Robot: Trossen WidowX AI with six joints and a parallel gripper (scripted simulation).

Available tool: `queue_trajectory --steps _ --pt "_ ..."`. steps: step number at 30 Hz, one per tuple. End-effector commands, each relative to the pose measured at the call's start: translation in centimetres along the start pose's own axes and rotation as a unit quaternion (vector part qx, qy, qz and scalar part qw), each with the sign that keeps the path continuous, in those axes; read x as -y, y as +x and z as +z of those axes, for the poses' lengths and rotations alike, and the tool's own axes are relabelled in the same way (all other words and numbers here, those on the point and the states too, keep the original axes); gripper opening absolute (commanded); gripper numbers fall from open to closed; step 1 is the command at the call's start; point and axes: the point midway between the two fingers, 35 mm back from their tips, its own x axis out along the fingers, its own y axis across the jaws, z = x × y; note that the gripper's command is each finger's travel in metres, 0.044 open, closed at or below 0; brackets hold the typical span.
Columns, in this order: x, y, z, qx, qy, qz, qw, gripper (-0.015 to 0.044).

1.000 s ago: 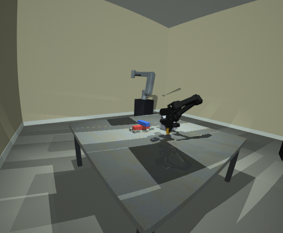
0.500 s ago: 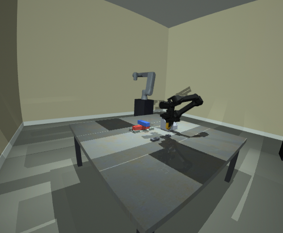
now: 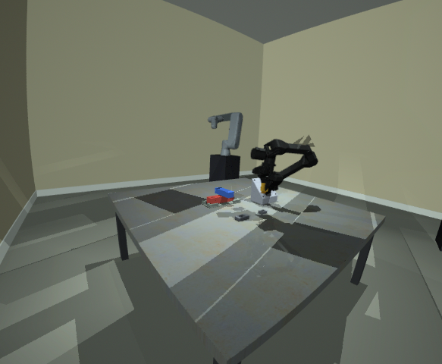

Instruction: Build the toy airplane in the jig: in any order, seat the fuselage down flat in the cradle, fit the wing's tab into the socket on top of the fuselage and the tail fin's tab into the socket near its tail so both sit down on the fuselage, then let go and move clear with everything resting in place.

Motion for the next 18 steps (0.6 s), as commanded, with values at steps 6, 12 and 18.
queue_trajectory --steps 6,12,18 --pt "-0.1 -2.0 -0.2 0.009 0.003 -0.003 1.0 0.0" --pt "0.5 -2.2 1.0 0.007 -0.001 -0.003 1.0 0.0" --pt "1.2 -2.3 2.3 0.004 -0.004 -0.003 1.0 0.0"
